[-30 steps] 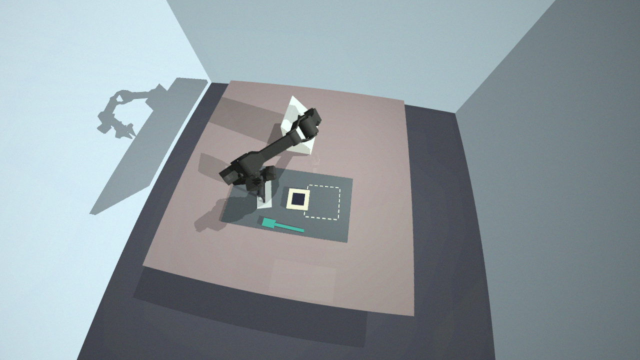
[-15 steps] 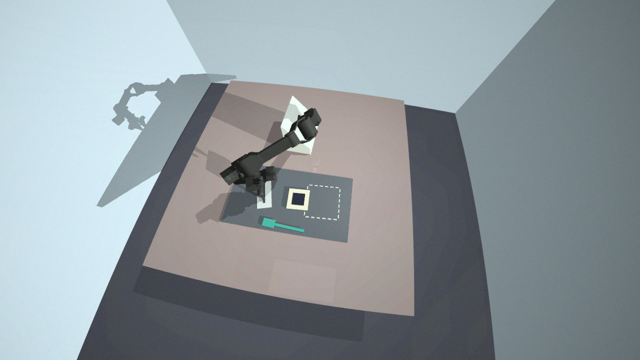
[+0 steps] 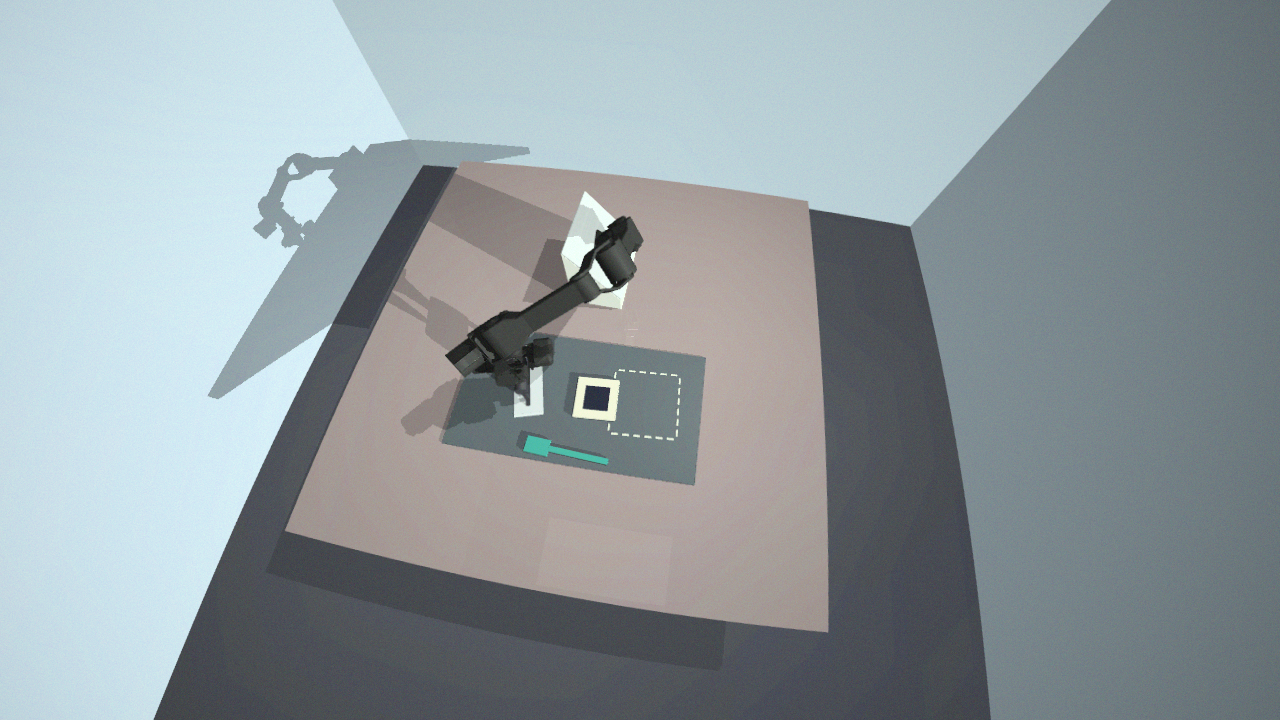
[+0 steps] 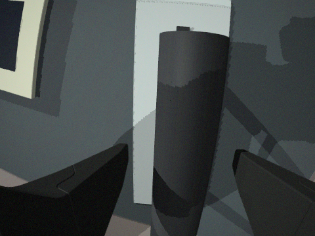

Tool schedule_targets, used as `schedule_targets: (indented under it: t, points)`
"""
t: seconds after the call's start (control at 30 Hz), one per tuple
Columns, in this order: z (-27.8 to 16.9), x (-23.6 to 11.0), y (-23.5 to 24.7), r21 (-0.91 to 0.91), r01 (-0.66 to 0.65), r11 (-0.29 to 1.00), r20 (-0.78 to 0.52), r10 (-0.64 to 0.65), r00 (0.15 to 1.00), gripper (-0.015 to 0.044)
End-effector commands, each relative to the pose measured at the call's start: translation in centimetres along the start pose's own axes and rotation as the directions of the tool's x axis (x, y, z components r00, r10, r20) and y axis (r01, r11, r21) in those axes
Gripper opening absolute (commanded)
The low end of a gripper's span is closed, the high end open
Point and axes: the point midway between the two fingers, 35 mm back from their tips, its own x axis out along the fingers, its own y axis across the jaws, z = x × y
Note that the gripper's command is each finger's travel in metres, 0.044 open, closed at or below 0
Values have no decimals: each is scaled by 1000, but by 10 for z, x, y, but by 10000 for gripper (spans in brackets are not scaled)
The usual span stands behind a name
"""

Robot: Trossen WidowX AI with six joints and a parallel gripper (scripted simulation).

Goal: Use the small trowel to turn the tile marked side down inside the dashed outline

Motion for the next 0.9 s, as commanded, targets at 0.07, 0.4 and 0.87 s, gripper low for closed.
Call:
schedule_targets:
  t: [0.07,0.4,0.87]
  points:
    - [-3,12,0,11,-12,1000,-7,12,1000,270]
    - [-3,12,0,11,-12,1000,-7,12,1000,130]
    - [-3,12,0,11,-12,1000,-7,12,1000,130]
